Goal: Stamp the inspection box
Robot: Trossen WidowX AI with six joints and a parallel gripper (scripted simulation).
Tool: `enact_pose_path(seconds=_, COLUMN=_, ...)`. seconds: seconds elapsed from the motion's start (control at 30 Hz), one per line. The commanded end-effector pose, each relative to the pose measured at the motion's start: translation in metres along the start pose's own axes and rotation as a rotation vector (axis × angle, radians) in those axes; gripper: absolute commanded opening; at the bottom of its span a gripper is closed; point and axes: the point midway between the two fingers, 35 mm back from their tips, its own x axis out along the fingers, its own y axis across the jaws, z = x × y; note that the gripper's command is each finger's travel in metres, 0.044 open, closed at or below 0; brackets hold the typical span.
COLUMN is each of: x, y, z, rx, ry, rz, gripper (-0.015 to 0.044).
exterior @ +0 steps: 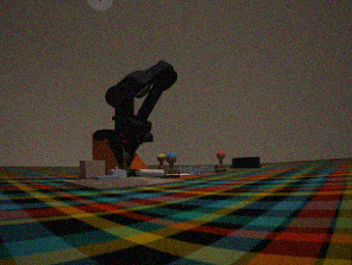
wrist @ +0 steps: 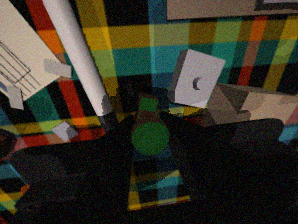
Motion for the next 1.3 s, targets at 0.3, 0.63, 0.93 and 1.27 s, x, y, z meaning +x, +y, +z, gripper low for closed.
enact_pose_path(seconds=0.3, x=-0.007, y=-0.001, z=0.001, rx=-0.005, ry=0.003, rz=-0.004, gripper=0.0)
enact_pose_path(seconds=0.63, x=-0.011, y=-0.001, z=0.001, rx=-0.005, ry=0.003, rz=-0.006, gripper=0.0)
enact_pose_path(seconds=0.93, x=-0.016, y=-0.001, z=0.001, rx=-0.005, ry=0.003, rz=-0.007, gripper=0.0)
enact_pose_path(seconds=1.27, x=-0.021, y=-0.001, z=0.002, rx=-0.005, ry=0.004, rz=-0.008, gripper=0.0)
